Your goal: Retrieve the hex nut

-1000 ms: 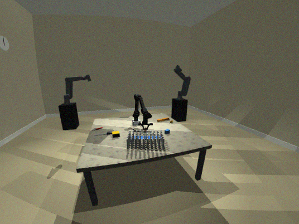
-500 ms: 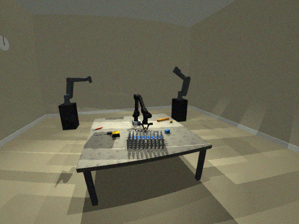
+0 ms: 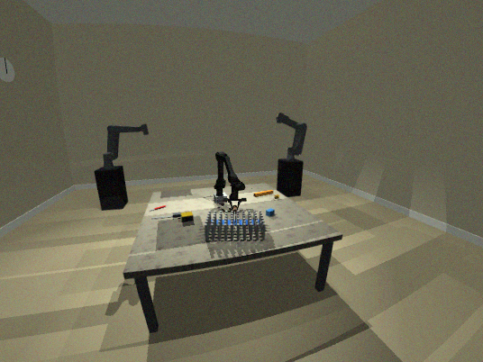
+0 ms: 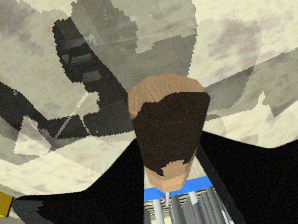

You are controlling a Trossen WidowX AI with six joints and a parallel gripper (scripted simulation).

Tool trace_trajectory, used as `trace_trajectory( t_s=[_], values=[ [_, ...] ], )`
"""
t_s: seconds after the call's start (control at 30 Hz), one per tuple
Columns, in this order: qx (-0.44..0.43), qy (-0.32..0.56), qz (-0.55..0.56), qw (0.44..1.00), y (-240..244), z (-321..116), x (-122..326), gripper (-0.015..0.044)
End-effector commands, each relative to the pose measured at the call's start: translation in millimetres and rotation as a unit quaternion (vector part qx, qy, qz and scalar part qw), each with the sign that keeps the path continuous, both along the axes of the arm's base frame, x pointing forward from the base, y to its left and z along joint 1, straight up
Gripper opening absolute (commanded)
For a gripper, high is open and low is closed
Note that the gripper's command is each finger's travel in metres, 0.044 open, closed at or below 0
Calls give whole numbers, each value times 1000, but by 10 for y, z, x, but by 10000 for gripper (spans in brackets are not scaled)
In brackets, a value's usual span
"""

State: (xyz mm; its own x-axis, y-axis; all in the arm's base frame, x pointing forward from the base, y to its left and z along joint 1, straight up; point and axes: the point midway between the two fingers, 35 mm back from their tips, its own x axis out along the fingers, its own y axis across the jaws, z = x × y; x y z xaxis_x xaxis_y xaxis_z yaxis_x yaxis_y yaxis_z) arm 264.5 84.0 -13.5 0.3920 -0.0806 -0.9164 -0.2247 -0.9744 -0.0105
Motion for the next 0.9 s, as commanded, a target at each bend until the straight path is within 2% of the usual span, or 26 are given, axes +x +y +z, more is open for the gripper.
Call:
trace_trajectory(
  t_s=[0.0,0.6,0.87],
  values=[
    [1,-7,-4,1000,4,65,39,0],
    [1,-7,-3,1000,15,199,61,0],
    [1,-6,-3,1000,65,238,-194,0]
  ],
)
